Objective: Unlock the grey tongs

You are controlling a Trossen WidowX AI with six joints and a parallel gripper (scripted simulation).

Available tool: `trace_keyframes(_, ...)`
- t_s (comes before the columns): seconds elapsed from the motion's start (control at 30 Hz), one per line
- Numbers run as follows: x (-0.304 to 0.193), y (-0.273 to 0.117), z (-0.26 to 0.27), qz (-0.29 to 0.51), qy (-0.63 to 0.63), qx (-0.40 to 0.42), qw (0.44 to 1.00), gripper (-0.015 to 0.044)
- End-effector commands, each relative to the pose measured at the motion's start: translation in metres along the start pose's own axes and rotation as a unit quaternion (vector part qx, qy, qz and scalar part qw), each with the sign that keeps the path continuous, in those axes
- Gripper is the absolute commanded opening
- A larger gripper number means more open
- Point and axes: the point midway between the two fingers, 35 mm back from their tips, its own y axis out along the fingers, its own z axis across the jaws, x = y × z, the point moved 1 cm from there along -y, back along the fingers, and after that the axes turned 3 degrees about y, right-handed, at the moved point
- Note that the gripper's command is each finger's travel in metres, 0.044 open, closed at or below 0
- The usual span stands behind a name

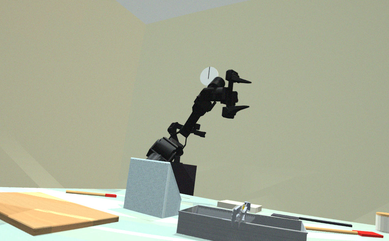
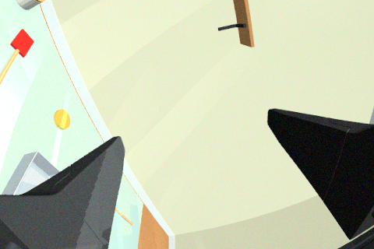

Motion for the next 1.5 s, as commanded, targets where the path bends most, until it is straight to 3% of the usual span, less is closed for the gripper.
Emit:
trace_keyframes(0.0, -0.031, 0.041, 0.008, 0.037, -0.017, 0.076, 0.996, 0.044)
trace_keyframes(0.47, -0.148, 0.151, 0.115, 0.076, -0.113, 0.406, 0.904, 0.044)
trace_keyframes(0.87, -0.234, 0.171, 0.256, -0.012, -0.155, 0.655, 0.739, 0.044)
trace_keyframes(0.97, -0.243, 0.168, 0.272, -0.027, -0.156, 0.678, 0.718, 0.044)
trace_keyframes(1.47, -0.251, 0.159, 0.272, -0.027, -0.156, 0.678, 0.718, 0.044)
